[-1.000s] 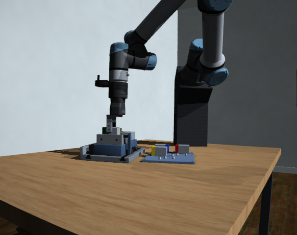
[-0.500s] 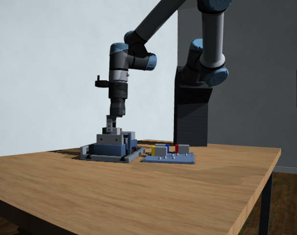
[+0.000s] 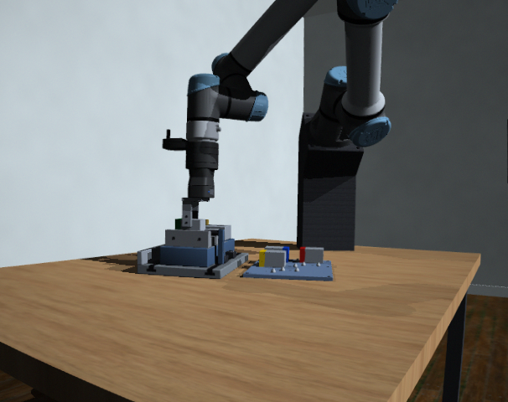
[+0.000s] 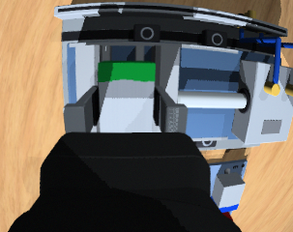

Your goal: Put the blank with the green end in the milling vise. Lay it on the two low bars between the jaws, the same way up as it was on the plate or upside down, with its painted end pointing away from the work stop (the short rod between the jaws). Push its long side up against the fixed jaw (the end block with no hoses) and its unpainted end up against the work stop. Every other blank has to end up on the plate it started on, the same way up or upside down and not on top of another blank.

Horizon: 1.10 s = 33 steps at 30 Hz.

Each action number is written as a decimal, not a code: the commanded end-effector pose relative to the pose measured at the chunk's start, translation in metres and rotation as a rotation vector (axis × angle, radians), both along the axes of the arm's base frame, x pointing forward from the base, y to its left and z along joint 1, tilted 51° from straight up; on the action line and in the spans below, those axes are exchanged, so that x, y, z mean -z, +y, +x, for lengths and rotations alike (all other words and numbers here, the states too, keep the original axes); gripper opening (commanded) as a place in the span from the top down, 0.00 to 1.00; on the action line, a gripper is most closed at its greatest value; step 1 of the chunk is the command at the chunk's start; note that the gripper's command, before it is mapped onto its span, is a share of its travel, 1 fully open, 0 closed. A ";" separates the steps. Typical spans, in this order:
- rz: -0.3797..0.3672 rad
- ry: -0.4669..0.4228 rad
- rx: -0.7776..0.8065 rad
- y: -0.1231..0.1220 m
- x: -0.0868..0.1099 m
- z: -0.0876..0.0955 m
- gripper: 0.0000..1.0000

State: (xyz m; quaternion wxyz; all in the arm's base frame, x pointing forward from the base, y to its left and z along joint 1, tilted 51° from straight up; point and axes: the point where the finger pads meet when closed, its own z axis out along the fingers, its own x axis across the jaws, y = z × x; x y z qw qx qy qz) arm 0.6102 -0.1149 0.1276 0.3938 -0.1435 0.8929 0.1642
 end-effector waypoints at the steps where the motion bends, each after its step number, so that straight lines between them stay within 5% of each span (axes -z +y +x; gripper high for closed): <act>1: -0.001 -0.001 0.000 0.001 -0.001 0.000 1.00; 33: -0.001 -0.001 0.001 0.006 -0.004 0.000 1.00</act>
